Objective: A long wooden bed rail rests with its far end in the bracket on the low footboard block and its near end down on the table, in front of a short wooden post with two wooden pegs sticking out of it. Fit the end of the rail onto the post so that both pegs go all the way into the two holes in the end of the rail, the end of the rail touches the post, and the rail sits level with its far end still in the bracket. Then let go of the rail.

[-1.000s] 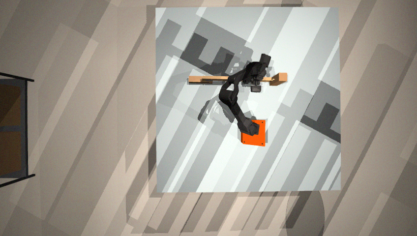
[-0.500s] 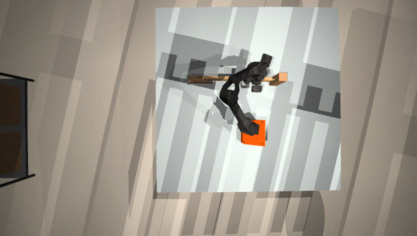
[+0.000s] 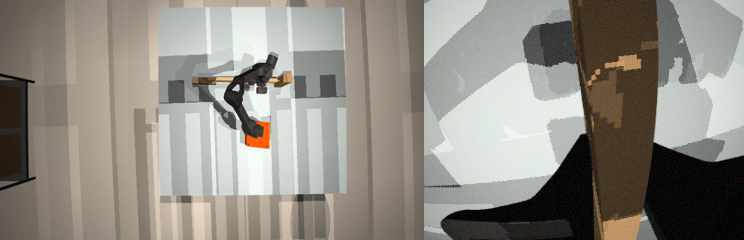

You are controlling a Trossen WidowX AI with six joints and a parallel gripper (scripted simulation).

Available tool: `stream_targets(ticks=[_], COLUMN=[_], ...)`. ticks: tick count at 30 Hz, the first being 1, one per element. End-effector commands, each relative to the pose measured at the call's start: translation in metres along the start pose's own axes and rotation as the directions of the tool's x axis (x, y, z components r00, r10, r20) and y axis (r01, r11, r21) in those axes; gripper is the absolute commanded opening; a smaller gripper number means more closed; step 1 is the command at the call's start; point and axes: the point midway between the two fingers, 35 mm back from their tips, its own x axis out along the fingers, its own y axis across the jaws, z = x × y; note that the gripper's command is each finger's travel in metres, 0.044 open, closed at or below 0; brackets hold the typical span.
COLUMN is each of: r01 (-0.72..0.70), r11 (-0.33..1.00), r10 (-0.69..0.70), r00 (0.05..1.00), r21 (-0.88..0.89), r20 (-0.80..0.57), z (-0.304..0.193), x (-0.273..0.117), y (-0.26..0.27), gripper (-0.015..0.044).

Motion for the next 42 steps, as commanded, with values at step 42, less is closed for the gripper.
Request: stream_targets(ticks=[42], r01=[0.011], r11=[1.0], r10=[-0.011], r00=[1.0], r21=[0.002], r20=[-0.002], z=[-0.0112], x=[-0.006], y=[-0.0018], gripper=[0.0])
